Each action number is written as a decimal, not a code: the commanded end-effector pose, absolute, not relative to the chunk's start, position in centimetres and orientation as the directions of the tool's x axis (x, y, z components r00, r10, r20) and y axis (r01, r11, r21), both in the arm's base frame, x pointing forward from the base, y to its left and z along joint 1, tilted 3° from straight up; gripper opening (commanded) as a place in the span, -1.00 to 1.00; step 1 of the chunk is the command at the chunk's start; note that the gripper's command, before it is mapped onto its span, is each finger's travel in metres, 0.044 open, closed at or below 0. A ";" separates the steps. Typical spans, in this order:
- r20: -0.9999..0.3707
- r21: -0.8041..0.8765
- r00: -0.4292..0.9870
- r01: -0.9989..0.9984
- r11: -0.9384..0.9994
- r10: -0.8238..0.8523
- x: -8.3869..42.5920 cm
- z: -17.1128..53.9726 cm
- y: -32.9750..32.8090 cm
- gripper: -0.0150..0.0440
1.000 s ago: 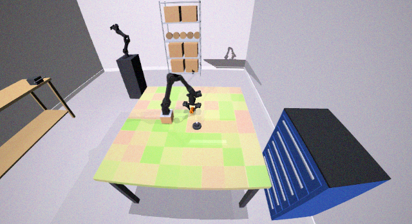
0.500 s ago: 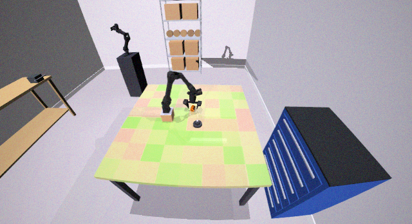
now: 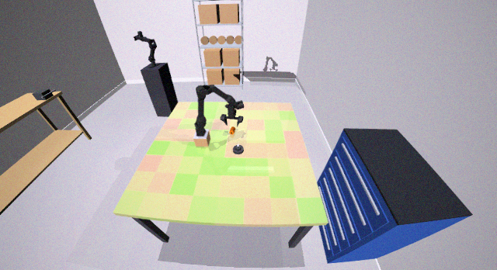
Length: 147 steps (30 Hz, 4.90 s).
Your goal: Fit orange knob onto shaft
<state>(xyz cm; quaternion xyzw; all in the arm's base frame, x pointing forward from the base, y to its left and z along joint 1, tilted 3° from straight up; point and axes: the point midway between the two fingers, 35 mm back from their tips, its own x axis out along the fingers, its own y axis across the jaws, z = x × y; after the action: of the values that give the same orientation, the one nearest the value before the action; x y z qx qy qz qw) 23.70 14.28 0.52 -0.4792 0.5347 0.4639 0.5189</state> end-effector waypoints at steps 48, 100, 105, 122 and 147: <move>-0.980 -0.005 -0.017 -0.994 0.109 -0.199 23.7 -5.2 15.7 1.00; -0.996 -0.006 0.015 -0.994 0.107 0.090 23.5 -4.5 14.1 0.12; -0.984 -0.006 0.025 -0.994 0.107 0.174 23.4 -4.2 13.6 0.12; -0.893 -0.009 0.056 -0.994 0.108 0.446 23.2 -3.8 11.7 0.12; -0.626 -0.010 0.092 -0.994 0.109 0.774 22.8 -4.1 8.8 0.12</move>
<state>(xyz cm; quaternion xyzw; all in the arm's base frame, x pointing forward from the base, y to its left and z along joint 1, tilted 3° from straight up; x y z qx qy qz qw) 22.87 9.17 -3.96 -0.2432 0.2647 0.6222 0.6954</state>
